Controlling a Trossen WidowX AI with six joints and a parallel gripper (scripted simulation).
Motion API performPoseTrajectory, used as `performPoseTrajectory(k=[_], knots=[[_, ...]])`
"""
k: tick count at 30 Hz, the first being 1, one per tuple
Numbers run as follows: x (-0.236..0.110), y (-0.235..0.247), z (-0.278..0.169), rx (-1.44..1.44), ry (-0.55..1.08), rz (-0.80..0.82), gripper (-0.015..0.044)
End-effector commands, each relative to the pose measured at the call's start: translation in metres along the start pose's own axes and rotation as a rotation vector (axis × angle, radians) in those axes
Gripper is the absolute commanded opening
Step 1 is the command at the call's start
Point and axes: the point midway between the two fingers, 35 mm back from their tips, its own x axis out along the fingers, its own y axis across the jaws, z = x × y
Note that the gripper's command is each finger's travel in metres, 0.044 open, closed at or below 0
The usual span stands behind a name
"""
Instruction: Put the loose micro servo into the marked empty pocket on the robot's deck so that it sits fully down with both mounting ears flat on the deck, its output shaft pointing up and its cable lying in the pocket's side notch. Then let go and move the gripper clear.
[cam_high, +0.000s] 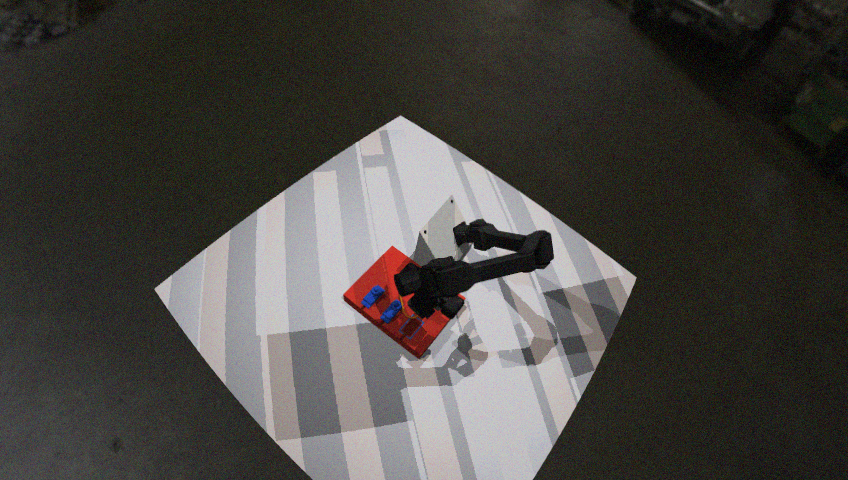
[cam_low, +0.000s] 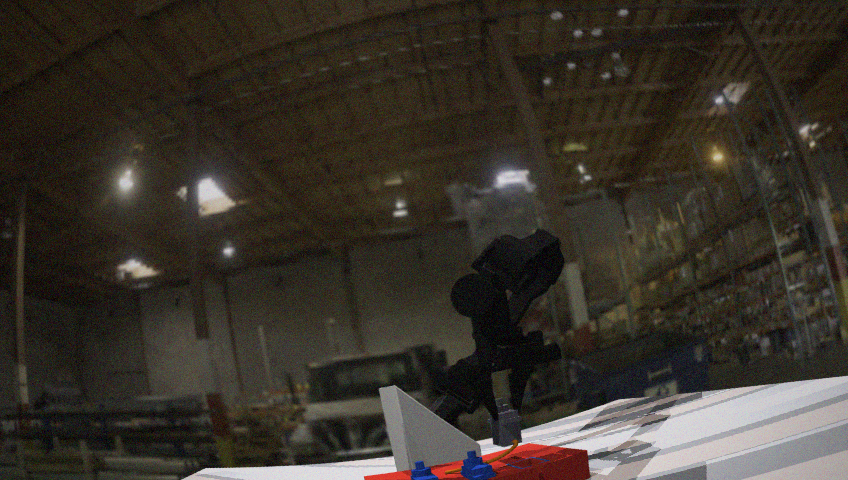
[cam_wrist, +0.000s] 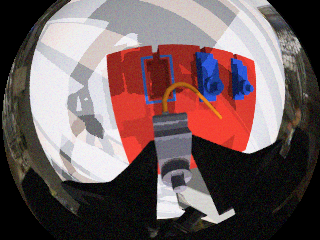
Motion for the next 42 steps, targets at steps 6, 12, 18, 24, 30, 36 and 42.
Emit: performPoseTrajectory(k=[6,12,18,24,30,36,42], knots=[[-0.002,0.001,0.037,0.0,-0.01,0.003,0.0],[-0.002,0.002,0.059,-0.001,-0.01,0.003,0.0],[-0.002,0.002,0.071,-0.001,-0.011,0.003,0.0],[0.003,0.002,0.072,-0.002,-0.011,0.003,0.0],[0.012,0.002,0.073,-0.002,-0.011,0.004,0.0],[0.018,0.003,0.073,-0.002,-0.011,0.004,0.0],[0.018,0.003,0.073,-0.002,-0.011,0.004,0.0]])
